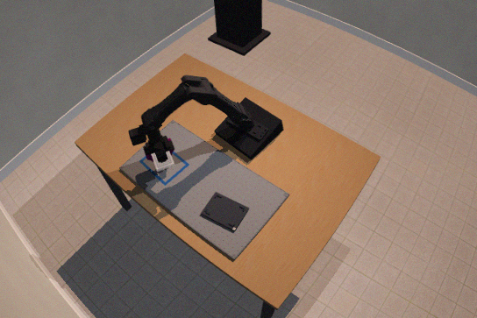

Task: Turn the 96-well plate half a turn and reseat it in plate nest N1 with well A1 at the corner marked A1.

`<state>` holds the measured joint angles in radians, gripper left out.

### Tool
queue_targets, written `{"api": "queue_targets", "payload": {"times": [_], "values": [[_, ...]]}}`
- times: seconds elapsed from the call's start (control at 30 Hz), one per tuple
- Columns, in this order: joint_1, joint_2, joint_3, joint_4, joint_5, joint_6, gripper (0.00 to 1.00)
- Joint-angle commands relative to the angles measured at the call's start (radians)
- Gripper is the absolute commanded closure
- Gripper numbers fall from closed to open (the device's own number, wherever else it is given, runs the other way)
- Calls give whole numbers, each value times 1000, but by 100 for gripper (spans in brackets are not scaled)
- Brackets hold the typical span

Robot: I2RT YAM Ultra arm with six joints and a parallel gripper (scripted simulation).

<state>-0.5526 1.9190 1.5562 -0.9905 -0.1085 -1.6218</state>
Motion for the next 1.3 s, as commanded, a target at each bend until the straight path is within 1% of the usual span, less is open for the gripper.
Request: {"api": "queue_targets", "payload": {"times": [0.0,0.07,0.13,0.3,0.33,0.4,0.53,0.6,0.7,0.73,0.77,0.87,0.9,0.97,1.07,1.1,1.13,1.23,1.27], "values": [[13,-8,-17,21,-9,7,100],[14,-3,-5,27,-9,8,100],[14,-3,-23,30,-9,8,100],[11,8,-19,38,-8,9,100],[10,-19,-28,42,-8,9,100],[11,-17,-16,46,-8,9,100],[15,4,-39,55,-7,10,100],[16,15,-21,60,-7,10,100],[18,5,-45,67,-7,11,100],[18,11,-35,69,-6,11,100],[18,18,-37,71,-6,11,100],[18,17,-44,73,-6,12,100],[18,4,-50,76,-6,11,100],[19,17,-37,80,-6,12,100],[19,21,-57,87,-5,13,100],[20,26,-57,89,-5,13,100],[20,33,-43,91,-5,13,100],[15,17,-59,98,-5,14,100],[15,23,-42,100,-5,13,100]]}}
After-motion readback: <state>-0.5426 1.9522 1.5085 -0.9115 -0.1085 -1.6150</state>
